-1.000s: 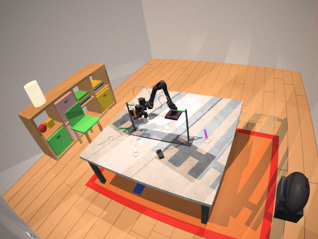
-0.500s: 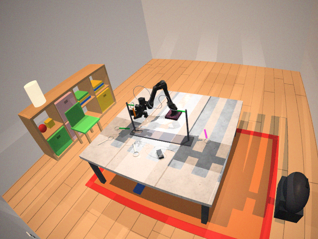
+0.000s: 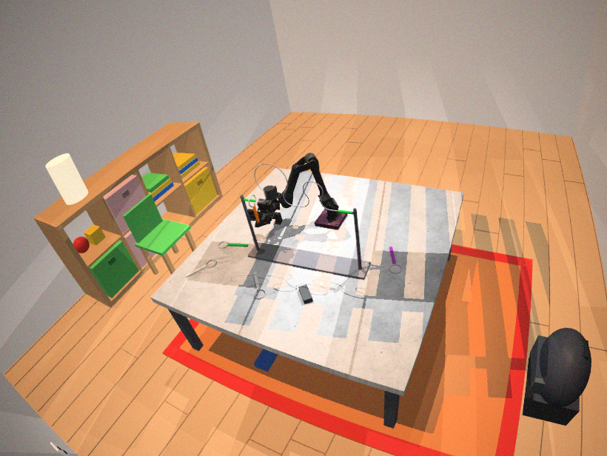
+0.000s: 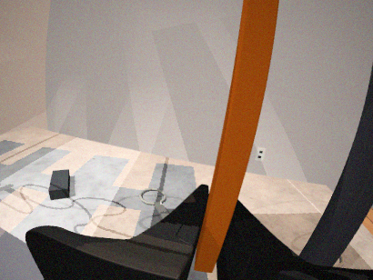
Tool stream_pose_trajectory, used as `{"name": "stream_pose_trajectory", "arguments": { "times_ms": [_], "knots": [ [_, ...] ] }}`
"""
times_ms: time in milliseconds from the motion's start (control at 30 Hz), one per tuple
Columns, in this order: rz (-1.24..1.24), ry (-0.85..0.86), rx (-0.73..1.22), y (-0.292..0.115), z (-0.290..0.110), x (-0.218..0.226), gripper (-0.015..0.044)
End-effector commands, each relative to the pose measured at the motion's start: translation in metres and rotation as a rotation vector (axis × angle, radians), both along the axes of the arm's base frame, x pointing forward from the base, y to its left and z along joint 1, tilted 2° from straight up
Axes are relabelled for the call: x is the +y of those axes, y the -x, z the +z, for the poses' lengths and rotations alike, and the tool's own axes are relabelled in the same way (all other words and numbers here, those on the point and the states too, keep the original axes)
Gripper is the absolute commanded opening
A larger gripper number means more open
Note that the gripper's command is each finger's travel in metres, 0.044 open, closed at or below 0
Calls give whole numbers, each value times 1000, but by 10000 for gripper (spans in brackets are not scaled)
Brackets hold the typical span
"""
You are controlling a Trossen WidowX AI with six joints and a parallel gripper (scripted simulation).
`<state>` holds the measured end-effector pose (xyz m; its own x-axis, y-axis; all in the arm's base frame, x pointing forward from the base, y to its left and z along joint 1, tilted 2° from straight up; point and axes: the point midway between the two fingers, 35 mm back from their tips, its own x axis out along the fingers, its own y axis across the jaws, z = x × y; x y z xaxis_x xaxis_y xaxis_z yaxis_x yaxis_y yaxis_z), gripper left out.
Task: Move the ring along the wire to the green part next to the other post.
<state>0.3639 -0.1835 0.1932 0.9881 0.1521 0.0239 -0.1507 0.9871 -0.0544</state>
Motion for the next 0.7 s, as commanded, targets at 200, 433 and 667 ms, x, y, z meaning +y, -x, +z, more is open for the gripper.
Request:
{"name": "stream_pose_trajectory", "arguments": {
  "times_ms": [200,433,667],
  "knots": [
    [3,7,-3,0,1,2,-150],
    [4,6,-2,1,1,9,-150],
    [6,5,-1,2,0,16,-150]
  ]
}}
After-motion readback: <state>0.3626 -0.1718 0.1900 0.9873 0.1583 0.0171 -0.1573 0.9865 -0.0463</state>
